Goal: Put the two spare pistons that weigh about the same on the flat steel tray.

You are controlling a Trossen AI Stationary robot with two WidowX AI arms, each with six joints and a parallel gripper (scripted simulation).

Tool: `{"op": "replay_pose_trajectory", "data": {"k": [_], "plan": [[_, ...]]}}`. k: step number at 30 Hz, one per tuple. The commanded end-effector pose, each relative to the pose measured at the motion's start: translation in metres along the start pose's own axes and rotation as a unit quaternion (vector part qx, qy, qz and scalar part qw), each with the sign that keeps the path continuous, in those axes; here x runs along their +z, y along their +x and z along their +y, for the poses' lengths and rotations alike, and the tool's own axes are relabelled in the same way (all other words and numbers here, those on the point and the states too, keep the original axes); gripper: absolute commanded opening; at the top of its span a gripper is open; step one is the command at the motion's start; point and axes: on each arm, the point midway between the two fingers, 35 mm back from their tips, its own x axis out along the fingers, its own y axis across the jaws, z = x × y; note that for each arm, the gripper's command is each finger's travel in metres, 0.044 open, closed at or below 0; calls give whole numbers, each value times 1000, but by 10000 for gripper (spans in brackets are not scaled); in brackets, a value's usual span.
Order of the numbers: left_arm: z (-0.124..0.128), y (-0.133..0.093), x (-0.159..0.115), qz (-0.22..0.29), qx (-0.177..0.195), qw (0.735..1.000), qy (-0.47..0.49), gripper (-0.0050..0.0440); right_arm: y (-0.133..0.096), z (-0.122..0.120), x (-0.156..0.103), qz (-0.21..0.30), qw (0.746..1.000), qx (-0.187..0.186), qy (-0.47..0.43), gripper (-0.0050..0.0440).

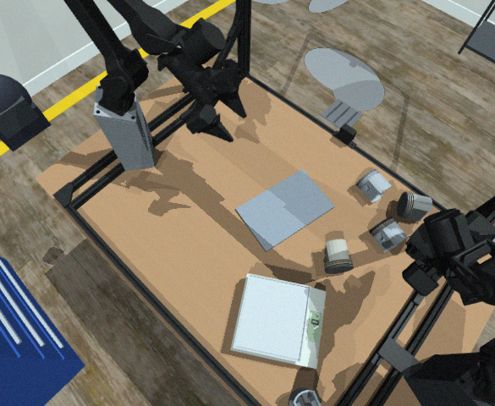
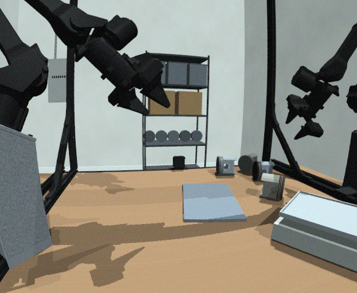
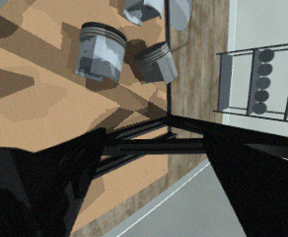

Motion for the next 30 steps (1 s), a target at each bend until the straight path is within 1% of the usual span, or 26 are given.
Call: {"op": "replay_pose_trajectory", "data": {"k": [1, 4, 5, 7, 10, 13, 15, 18, 19, 22, 24, 27, 30], "plan": [[0, -4, 9, -31, 15, 999, 41, 378, 0, -19, -6, -7, 999, -48, 13, 440], [2, -11, 22, -53, 30, 996, 72, 378, -2, -34, -6, -11, 996, -85, 26, 440], [2, -11, 22, -60, 35, 994, 82, 378, -3, -39, -7, -11, 995, -98, 31, 440], [2, -11, 22, -60, 35, 994, 82, 378, -3, -39, -7, -11, 995, -98, 31, 440], [3, -19, 35, -81, 51, 989, 111, 378, -5, -54, -7, -12, 990, -132, 44, 440], [3, -23, 40, -101, 68, 983, 140, 378, -9, -68, -9, -12, 984, -169, 58, 440], [4, -29, 48, -115, 80, 977, 159, 378, -11, -78, -10, -12, 983, -171, 58, 440], [4, -32, 52, -134, 99, 968, 187, 378, -16, -92, -11, -12, 975, -208, 72, 440], [5, -36, 56, -141, 105, 965, 196, 378, -18, -97, -12, -12, 975, -210, 73, 440], [5, -40, 60, -160, 125, 953, 223, 378, -24, -110, -14, -12, 965, -246, 87, 440], [5, -40, 60, -160, 125, 953, 223, 378, -24, -110, -14, -12, 965, -246, 87, 440], [17, -47, 66, -180, 156, 943, 232, 378, -31, -123, -17, -12, 954, -282, 100, 440], [28, -55, 72, -200, 188, 932, 237, 378, -38, -137, -19, -12, 953, -286, 102, 440]]}}
